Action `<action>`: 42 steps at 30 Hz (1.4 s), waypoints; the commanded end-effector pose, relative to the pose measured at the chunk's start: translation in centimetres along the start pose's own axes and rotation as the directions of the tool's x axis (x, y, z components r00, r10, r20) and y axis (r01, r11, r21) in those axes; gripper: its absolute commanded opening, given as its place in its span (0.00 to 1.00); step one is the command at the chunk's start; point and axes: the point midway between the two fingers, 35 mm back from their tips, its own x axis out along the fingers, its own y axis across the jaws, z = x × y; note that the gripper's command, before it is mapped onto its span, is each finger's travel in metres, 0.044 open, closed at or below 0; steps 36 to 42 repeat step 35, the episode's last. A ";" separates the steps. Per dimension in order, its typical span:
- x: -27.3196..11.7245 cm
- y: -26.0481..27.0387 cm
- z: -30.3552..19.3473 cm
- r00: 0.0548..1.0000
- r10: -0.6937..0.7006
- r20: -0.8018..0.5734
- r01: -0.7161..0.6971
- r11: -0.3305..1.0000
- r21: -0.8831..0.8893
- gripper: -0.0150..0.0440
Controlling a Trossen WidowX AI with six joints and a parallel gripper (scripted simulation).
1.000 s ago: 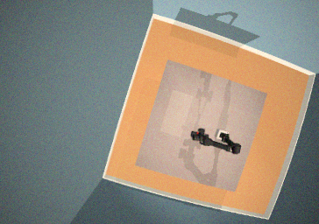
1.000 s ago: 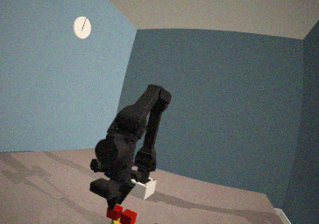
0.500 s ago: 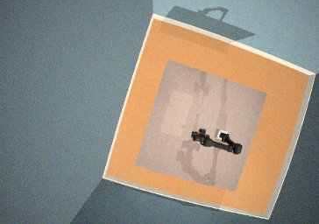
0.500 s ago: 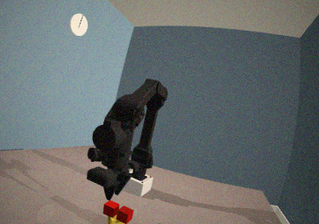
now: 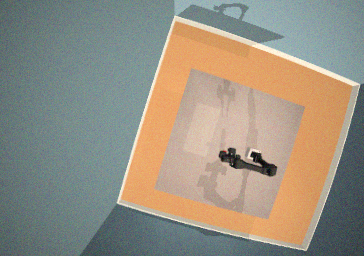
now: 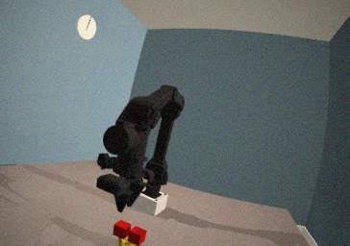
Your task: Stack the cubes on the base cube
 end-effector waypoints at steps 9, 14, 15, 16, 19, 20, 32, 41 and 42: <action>-0.5 -0.3 -3.3 1.000 0.001 -0.002 -0.001 1.000 0.000 0.87; -0.6 -2.1 -9.9 1.000 -0.001 -0.007 0.001 1.000 0.001 0.93; -0.7 -2.7 -11.2 1.000 -0.001 -0.009 0.001 1.000 0.001 0.93; -0.7 -3.3 -12.4 1.000 -0.001 -0.010 0.001 1.000 0.001 0.93; -0.8 -4.2 -14.2 1.000 -0.002 -0.013 0.002 1.000 0.001 0.93; -0.8 -4.2 -14.2 1.000 -0.002 -0.013 0.002 1.000 0.001 0.93; -0.8 -4.2 -14.2 1.000 -0.002 -0.013 0.002 1.000 0.001 0.93; -0.8 -4.2 -14.2 1.000 -0.002 -0.013 0.002 1.000 0.001 0.93; -0.8 -4.2 -14.2 1.000 -0.002 -0.013 0.002 1.000 0.001 0.93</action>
